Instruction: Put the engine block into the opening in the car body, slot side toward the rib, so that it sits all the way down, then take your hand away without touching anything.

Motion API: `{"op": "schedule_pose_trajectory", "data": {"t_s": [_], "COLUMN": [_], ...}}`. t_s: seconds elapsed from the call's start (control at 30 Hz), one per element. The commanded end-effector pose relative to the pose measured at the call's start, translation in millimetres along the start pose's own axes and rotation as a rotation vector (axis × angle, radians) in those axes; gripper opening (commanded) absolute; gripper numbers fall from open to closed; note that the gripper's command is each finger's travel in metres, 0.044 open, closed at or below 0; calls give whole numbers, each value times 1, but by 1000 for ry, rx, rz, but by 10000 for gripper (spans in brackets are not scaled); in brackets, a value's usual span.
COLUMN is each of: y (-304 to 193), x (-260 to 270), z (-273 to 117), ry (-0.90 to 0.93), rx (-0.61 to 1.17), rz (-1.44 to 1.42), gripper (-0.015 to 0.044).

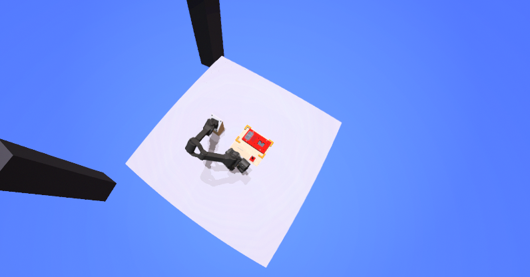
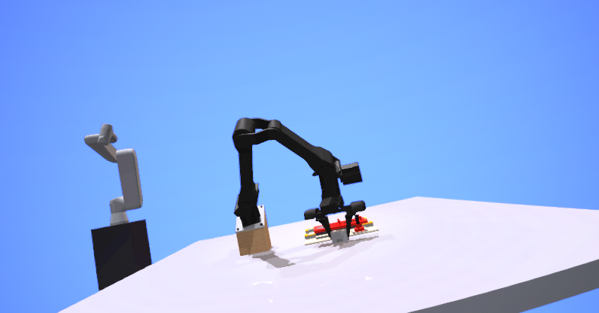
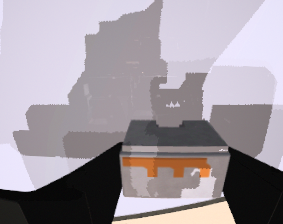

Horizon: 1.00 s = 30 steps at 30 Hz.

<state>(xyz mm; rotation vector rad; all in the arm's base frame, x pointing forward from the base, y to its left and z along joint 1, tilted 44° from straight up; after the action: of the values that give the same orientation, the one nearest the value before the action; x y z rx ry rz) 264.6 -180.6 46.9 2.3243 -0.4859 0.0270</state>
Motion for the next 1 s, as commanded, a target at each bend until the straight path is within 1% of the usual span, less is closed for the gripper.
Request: {"op": "schedule_pose_trajectory", "data": {"t_s": [0.0,0.03,0.97], "y": [-2,-2,1], "x": [4,5,6], "z": [-10,-13,-99], "ry": [11,10,8], "rx": [5,6,11], "rz": [3,3,2], "gripper": [6,0,0]}}
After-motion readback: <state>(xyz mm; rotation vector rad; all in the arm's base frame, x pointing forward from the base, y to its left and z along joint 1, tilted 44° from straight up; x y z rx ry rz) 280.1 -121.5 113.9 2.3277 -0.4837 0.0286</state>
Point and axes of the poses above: the point midway between the two fingers, 35 mm back from their tips, its own z axis out along the fingers, its own x axis across the jaws, y = z × x, the point moved 1 cm from there along -z, back along the fingers, and after that the axes turned 3 degrees about -z, right-handed, at the moved point
